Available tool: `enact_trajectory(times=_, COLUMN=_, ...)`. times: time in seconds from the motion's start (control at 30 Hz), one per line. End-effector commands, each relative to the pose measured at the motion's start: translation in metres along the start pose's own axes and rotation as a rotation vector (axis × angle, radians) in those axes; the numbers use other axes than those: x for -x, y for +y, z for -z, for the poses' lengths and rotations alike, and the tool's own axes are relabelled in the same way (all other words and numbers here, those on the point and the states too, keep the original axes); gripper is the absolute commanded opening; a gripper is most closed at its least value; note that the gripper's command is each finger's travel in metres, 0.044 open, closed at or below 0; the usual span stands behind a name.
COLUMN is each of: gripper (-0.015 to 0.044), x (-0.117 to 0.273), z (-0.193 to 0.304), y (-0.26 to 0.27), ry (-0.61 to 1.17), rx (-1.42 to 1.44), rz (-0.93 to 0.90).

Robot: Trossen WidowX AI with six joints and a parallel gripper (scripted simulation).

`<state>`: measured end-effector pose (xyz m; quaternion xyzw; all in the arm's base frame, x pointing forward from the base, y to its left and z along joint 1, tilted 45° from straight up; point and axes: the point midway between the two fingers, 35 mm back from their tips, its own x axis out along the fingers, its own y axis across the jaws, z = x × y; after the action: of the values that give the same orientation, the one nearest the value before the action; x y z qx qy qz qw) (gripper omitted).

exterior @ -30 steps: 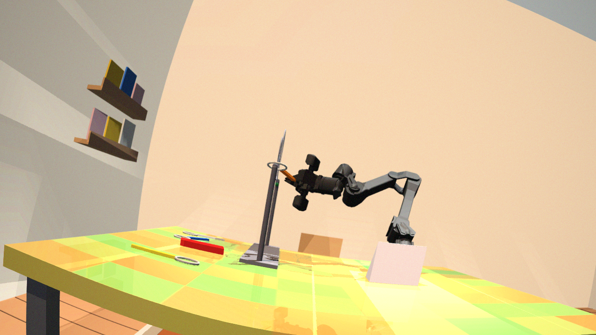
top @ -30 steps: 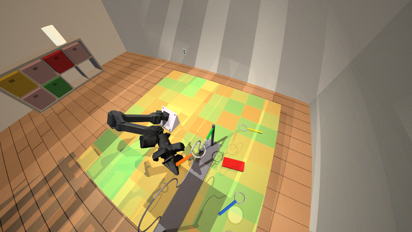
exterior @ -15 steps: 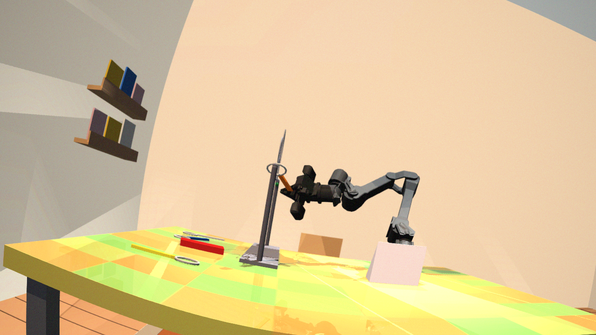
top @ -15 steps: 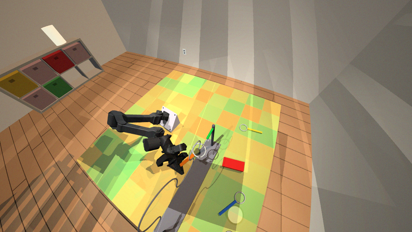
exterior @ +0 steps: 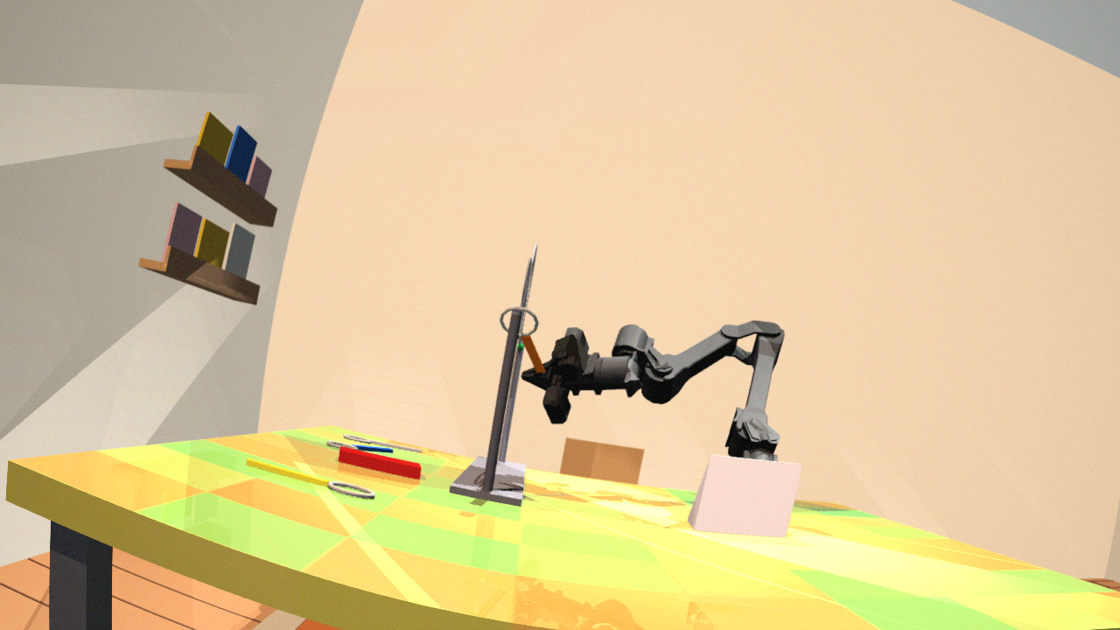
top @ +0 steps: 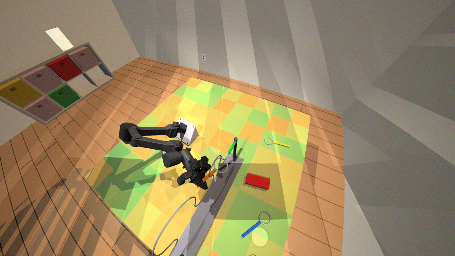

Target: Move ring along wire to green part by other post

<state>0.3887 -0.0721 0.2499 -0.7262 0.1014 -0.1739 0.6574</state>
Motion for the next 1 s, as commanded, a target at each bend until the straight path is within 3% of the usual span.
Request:
enact_trajectory(times=0.0, gripper=-0.015, x=0.001, z=0.0, y=0.014, ry=0.007, rx=-0.043, rz=-0.035)
enact_trajectory(times=0.97, gripper=-0.015, x=0.013, z=-0.01, y=0.062, ry=0.047, rx=-0.334, rz=-0.169)
